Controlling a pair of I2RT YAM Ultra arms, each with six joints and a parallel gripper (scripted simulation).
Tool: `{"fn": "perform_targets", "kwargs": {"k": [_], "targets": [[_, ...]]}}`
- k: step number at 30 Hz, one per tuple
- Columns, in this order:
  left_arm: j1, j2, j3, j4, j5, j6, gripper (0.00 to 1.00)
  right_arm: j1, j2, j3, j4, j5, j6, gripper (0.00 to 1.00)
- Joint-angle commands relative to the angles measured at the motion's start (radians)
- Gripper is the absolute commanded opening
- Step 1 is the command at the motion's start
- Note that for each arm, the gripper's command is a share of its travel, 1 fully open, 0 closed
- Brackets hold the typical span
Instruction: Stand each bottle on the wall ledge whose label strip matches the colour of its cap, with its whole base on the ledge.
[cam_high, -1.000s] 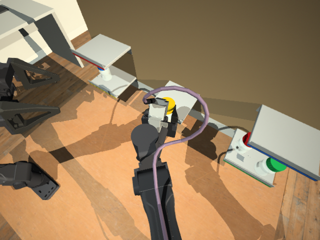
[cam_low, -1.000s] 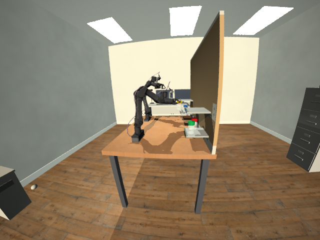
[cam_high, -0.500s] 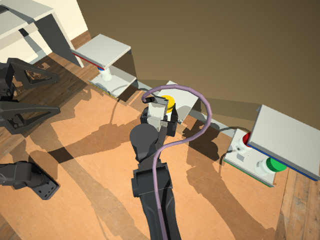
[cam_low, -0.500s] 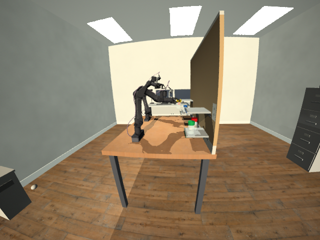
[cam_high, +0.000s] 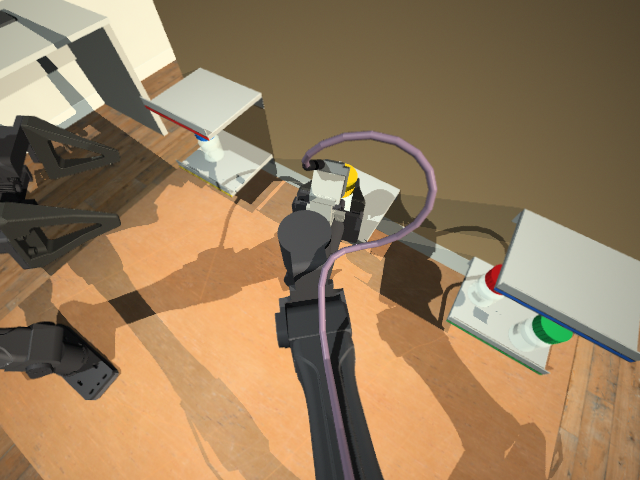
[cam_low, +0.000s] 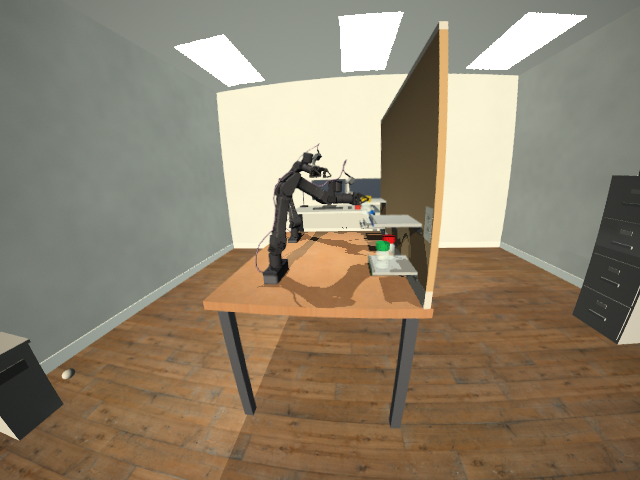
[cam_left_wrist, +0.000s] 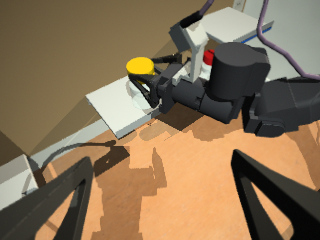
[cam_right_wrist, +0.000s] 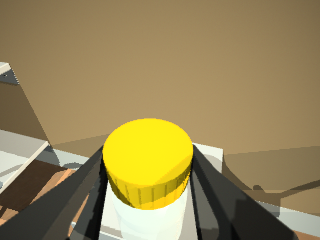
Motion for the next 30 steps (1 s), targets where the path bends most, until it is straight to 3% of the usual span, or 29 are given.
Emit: {"fn": "perform_targets", "kwargs": {"k": [1,11,30], "targets": [[-0.005,-0.003,0.017,-0.016,-0.007,-0.003,1.00,-0.013,0.010,0.080,0.050,-0.024,0.009,0.50],[-0.005,-0.003,0.017,-0.016,-0.007,-0.003,1.00,-0.036,0.096,0.190,0.034,-0.036,0.010,0.50],[-0.005,-0.003,0.017,-0.016,-0.007,-0.003,1.00,-0.033,0.096,0.175,0.073,-0.035,0.007,0.50]]}}
